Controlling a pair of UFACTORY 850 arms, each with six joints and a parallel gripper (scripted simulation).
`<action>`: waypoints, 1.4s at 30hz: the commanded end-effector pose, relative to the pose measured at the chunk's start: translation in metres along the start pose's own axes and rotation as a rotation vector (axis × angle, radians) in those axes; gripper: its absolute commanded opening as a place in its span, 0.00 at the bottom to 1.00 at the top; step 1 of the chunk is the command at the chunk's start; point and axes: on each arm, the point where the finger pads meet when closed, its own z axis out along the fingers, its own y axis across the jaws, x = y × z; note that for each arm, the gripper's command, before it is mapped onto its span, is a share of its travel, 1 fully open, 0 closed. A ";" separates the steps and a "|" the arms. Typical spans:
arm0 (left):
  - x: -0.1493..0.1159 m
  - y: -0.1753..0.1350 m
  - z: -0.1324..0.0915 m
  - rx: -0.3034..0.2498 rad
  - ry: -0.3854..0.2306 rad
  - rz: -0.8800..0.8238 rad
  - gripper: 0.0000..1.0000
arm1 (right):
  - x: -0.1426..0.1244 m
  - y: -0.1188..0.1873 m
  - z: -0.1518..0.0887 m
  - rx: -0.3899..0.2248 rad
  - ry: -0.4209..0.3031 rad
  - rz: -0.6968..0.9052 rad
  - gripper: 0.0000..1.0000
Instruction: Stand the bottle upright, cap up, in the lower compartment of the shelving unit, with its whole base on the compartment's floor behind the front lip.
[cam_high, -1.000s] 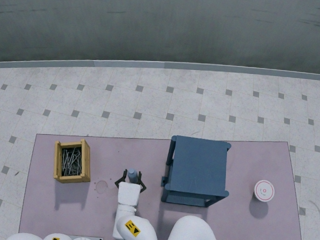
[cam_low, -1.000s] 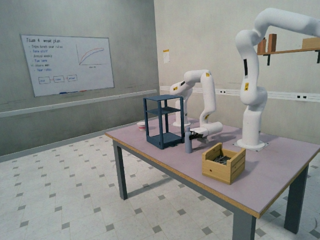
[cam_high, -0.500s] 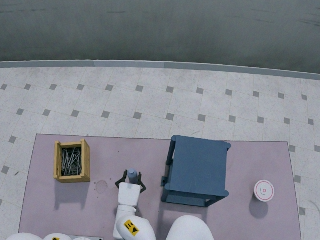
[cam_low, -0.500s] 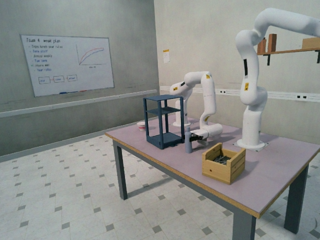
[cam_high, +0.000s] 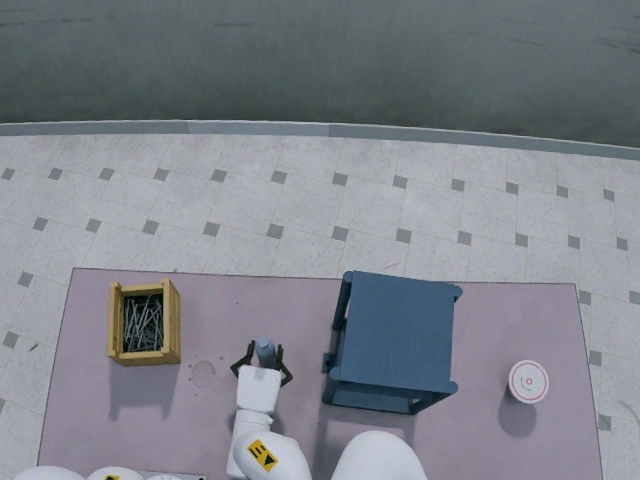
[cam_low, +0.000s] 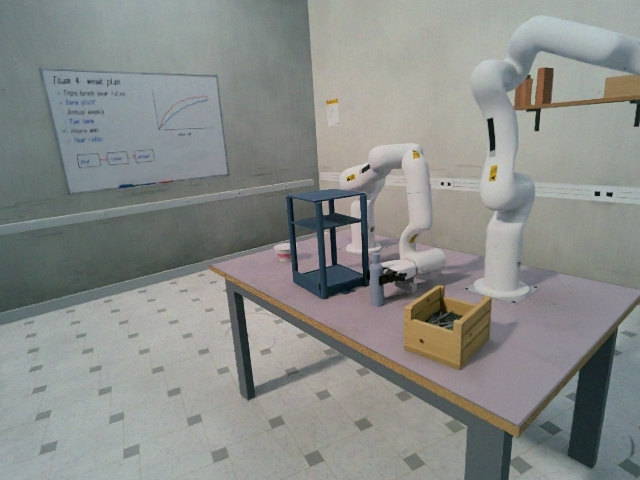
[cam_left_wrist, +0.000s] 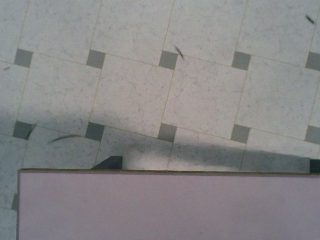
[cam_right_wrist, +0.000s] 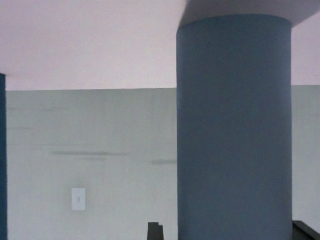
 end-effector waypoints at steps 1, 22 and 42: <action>0.000 0.000 -0.001 0.000 0.002 0.000 1.00 | -0.001 0.001 0.000 0.000 -0.001 0.002 0.69; 0.000 0.000 -0.001 0.000 0.002 0.000 1.00 | -0.001 0.001 0.000 0.000 -0.001 0.002 0.00; 0.000 0.000 -0.001 0.000 0.002 0.000 1.00 | -0.001 0.001 0.000 0.000 -0.001 0.002 0.00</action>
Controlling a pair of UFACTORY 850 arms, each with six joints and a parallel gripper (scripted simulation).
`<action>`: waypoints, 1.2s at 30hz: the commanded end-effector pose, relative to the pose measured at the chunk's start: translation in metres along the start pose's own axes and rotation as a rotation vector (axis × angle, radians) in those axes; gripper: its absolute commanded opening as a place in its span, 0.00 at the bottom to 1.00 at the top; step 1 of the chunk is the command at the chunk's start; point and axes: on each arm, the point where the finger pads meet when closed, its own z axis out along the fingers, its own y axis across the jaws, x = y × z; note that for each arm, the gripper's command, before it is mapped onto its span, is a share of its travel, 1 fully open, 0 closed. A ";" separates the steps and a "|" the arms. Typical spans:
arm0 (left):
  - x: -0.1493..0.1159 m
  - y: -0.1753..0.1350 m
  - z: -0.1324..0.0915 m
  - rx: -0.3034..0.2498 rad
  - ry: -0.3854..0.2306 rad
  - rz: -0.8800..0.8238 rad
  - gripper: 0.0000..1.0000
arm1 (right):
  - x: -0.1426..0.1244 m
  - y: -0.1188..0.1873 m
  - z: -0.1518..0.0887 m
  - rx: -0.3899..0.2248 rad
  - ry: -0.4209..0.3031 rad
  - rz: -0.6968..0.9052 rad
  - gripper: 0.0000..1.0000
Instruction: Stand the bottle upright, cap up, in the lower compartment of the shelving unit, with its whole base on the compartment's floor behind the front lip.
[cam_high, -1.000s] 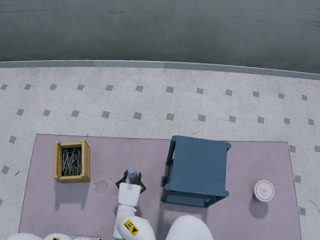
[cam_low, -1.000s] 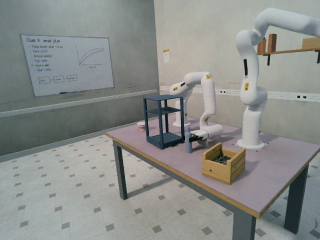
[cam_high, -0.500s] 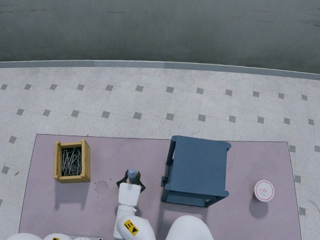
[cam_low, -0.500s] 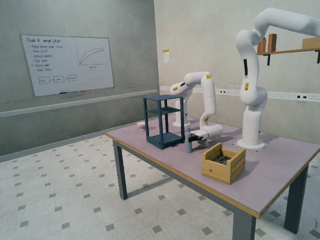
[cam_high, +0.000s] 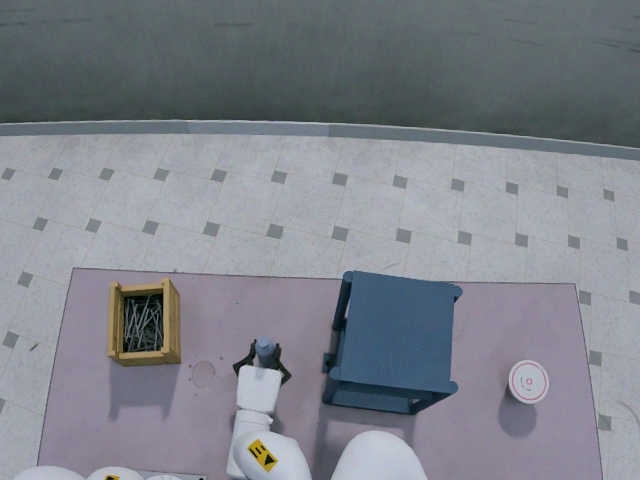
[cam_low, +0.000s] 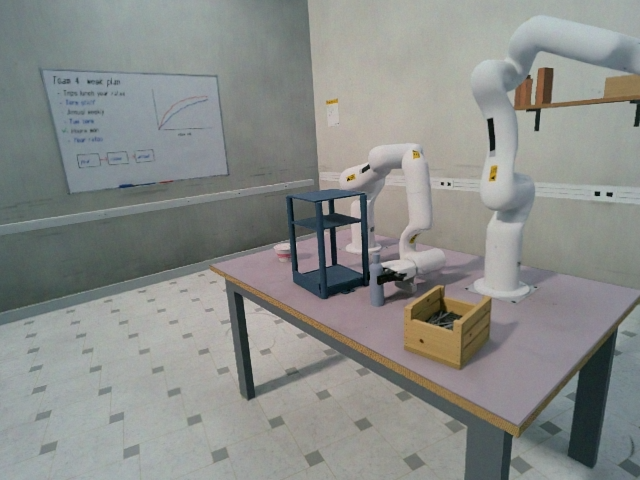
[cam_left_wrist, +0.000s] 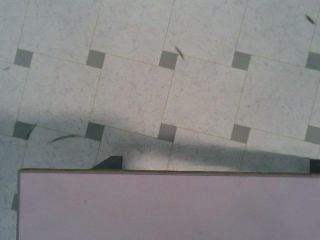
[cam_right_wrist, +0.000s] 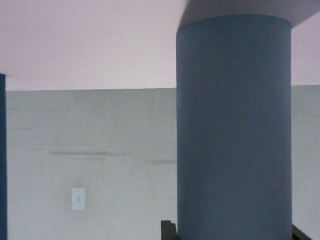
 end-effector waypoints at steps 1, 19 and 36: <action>0.000 0.000 -0.001 0.000 0.002 0.000 1.00 | -0.001 0.000 0.000 0.000 -0.001 0.002 0.00; 0.000 0.000 -0.001 0.000 0.002 0.000 1.00 | -0.019 0.000 0.000 0.000 -0.001 0.002 0.00; 0.000 0.000 -0.001 0.000 0.002 0.000 1.00 | -0.055 0.000 0.000 0.000 -0.001 0.002 0.00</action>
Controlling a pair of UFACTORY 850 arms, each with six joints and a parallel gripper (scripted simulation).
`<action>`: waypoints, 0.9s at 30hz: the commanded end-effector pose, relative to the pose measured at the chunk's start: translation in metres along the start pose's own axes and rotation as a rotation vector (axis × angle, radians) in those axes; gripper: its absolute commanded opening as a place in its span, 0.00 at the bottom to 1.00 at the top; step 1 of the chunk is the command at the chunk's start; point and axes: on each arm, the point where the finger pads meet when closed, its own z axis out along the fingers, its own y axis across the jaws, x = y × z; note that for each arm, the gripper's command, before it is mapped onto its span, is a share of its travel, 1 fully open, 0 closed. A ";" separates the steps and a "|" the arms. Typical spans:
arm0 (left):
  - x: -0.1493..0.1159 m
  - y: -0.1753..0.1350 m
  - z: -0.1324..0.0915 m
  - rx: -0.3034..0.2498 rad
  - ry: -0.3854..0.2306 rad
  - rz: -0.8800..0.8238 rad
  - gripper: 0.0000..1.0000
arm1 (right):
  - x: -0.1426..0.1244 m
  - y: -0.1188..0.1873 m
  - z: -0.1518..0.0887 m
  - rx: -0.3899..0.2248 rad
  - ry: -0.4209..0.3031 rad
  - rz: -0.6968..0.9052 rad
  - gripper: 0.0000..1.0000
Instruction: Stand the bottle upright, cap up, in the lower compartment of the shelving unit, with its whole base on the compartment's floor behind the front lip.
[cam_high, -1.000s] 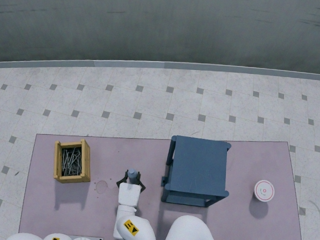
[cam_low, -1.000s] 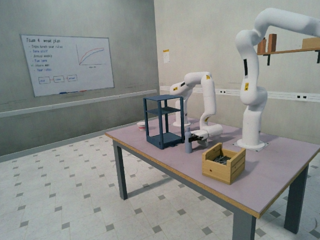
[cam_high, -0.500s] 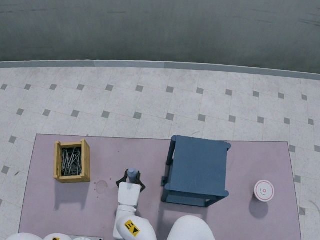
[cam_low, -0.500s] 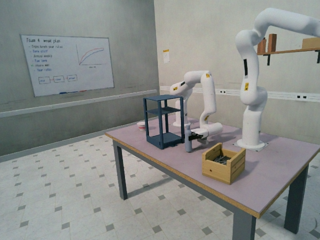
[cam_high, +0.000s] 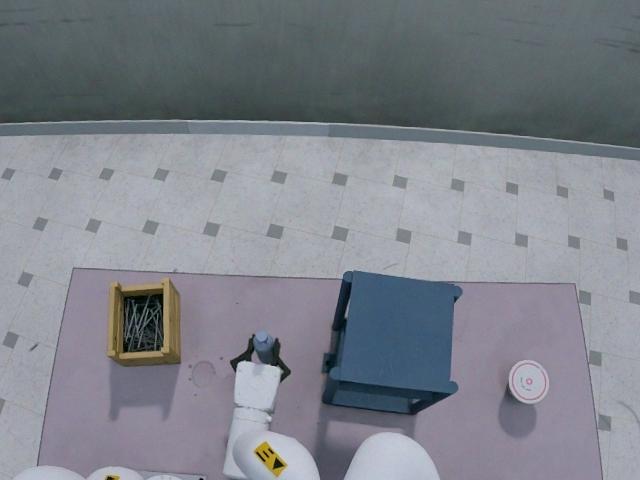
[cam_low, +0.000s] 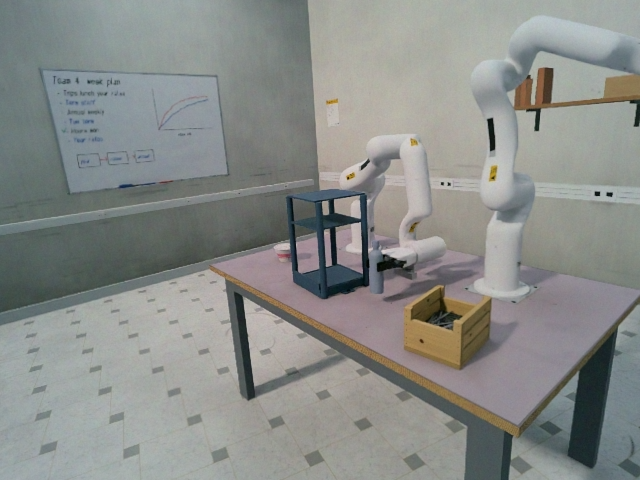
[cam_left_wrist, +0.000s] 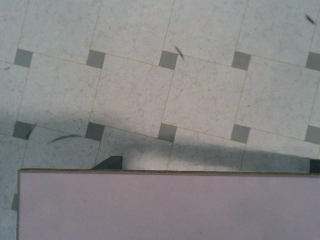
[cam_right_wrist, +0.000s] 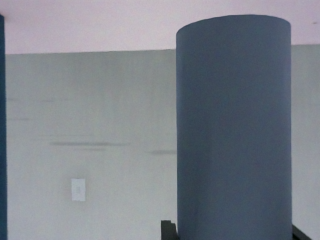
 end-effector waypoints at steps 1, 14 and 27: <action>0.000 0.000 -0.001 0.000 0.002 0.000 1.00 | -0.007 0.000 0.000 0.000 -0.001 0.002 0.00; 0.000 0.000 -0.001 0.000 0.002 0.000 1.00 | -0.008 0.000 0.000 0.000 -0.001 0.002 0.00; 0.000 0.000 -0.001 0.000 0.002 0.000 1.00 | -0.008 0.000 -0.003 0.000 -0.001 0.002 0.00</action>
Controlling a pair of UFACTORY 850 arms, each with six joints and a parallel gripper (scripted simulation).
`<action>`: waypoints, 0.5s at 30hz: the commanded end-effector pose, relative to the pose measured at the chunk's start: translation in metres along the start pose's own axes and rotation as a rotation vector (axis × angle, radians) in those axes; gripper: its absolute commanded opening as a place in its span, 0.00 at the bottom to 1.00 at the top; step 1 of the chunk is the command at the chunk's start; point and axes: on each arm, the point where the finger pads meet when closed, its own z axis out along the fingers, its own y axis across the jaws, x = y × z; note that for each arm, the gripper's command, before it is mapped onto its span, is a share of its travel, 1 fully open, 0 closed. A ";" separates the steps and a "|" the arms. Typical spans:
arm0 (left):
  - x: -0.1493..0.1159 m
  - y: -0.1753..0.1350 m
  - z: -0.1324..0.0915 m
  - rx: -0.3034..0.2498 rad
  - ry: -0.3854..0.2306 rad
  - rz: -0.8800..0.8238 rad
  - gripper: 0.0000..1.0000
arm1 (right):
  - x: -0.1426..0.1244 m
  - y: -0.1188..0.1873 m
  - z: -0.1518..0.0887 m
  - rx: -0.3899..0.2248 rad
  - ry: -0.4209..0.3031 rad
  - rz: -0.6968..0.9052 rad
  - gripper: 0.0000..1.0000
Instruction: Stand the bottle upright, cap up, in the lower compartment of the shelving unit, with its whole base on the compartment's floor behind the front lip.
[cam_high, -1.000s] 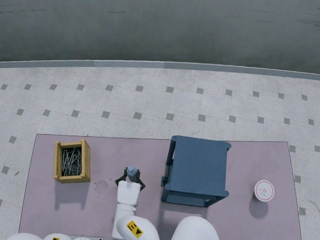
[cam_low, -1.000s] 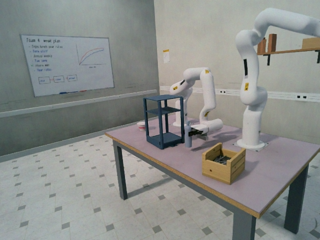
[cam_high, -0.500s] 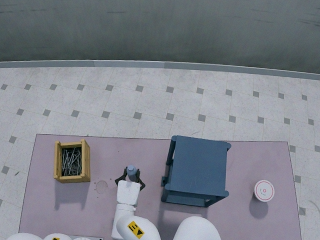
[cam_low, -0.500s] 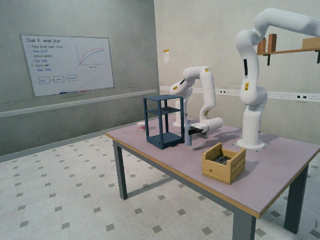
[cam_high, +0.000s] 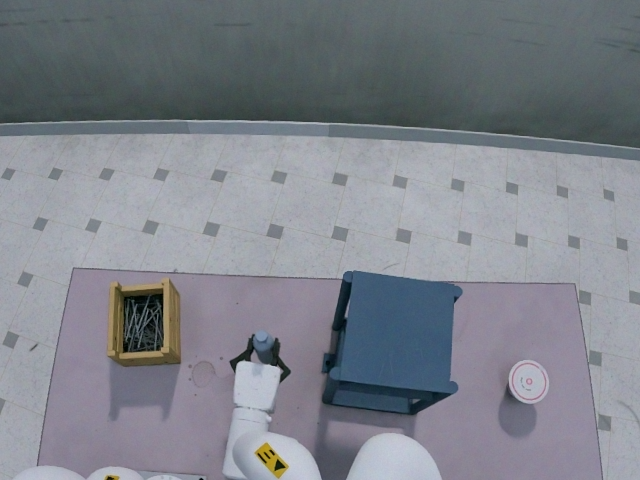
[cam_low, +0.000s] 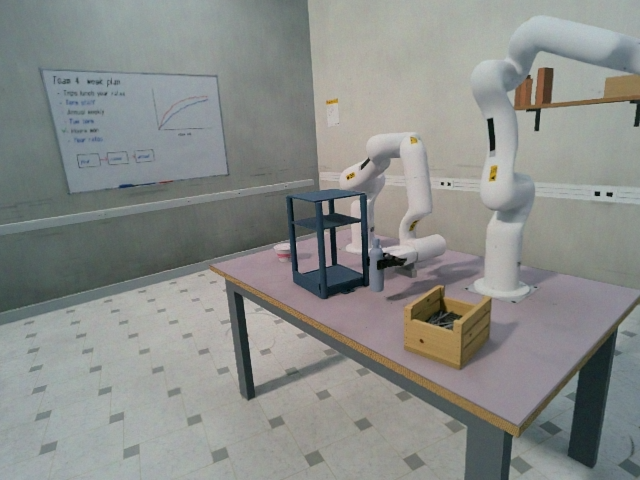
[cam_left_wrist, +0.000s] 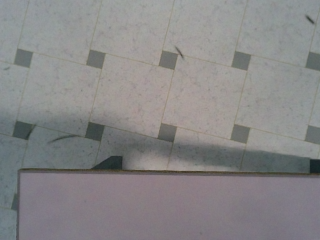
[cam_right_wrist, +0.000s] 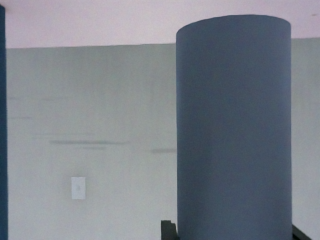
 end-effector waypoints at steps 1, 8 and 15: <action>0.000 0.000 -0.001 0.000 0.002 0.000 1.00 | -0.001 0.000 -0.002 0.000 -0.001 0.002 0.00; 0.000 0.000 -0.001 0.000 0.002 0.000 1.00 | -0.001 0.000 -0.006 0.000 -0.001 0.002 0.00; 0.000 0.000 -0.001 0.000 0.002 0.000 1.00 | -0.001 0.000 -0.016 0.000 -0.001 0.002 0.00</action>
